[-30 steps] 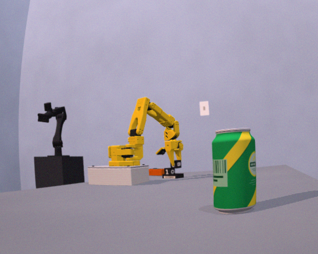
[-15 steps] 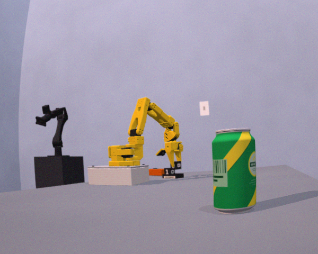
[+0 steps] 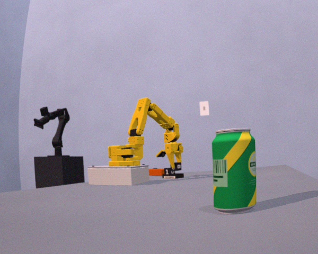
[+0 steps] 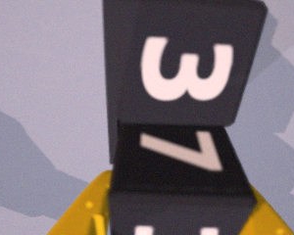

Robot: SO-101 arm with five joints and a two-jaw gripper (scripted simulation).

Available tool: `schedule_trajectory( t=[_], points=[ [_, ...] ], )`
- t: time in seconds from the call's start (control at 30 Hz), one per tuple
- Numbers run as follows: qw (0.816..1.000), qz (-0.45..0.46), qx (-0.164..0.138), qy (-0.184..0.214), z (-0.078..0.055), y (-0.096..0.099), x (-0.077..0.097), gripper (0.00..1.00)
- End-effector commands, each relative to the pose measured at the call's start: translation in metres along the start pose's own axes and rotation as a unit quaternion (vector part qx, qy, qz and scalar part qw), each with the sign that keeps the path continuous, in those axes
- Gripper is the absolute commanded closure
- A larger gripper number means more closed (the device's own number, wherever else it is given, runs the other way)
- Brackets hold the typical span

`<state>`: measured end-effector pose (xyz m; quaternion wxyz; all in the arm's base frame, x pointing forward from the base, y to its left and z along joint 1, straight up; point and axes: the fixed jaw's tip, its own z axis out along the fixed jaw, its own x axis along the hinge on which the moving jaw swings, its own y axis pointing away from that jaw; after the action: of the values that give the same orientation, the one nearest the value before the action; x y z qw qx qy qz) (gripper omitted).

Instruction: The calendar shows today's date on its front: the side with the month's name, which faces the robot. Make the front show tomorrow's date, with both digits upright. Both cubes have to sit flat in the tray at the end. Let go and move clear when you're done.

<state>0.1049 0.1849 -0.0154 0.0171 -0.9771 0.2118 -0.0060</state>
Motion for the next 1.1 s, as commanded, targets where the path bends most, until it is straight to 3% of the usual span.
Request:
schedule_trajectory(
  t=[0.0,1.07],
  points=[
    [1.0,0.0,-0.012,-0.002,0.007,0.005,0.002,1.0],
    [1.0,0.0,-0.012,-0.002,0.018,0.006,0.002,1.0]
  ],
)
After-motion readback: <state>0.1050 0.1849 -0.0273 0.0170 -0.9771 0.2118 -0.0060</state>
